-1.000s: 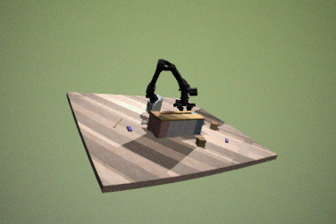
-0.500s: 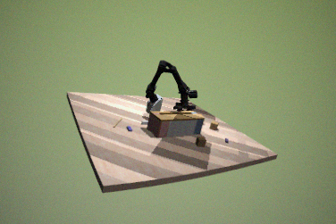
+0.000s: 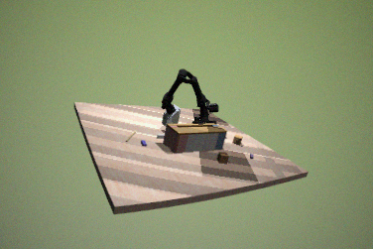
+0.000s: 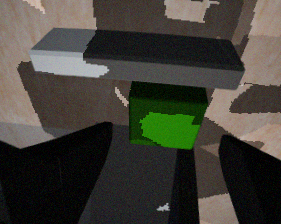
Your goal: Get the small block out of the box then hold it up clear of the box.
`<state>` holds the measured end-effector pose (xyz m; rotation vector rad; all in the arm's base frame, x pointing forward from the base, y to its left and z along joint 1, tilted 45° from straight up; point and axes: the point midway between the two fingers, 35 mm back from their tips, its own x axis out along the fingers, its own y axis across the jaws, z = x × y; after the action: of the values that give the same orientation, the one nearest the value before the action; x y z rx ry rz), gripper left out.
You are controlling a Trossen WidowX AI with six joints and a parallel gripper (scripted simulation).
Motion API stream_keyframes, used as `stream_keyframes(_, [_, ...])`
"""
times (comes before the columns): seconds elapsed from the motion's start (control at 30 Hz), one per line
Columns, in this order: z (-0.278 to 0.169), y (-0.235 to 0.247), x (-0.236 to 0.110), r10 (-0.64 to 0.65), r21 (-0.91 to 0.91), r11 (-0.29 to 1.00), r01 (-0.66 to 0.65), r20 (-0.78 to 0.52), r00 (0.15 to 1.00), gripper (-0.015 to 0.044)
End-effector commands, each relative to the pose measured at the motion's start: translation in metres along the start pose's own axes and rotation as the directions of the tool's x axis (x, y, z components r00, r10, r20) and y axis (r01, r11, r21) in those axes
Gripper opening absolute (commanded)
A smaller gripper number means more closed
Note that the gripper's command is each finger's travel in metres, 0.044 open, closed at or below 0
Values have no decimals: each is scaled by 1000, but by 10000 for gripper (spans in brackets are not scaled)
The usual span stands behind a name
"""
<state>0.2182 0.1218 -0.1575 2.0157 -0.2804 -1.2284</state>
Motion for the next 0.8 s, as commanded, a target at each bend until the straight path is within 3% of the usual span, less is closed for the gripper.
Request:
stream_keyframes(0.0, [5, 1, 7, 8, -9, 1000, -8, -1, 1000, 285])
stream_keyframes(0.27, [9, 3, 16, 10, -10, 1000, -10, -1, 1000, 285])
stream_keyframes(0.53, [9, 3, 16, 10, -10, 1000, -10, -1, 1000, 75])
stream_keyframes(0.63, [9, 3, 16, 10, -10, 1000, -10, -1, 1000, 55])
stream_keyframes(0.7, [7, 2, 13, 9, -9, 1000, -9, -1, 1000, 2])
stream_keyframes(0.77, [3, 1, 5, 7, -9, 1000, -7, 0, 1000, 0])
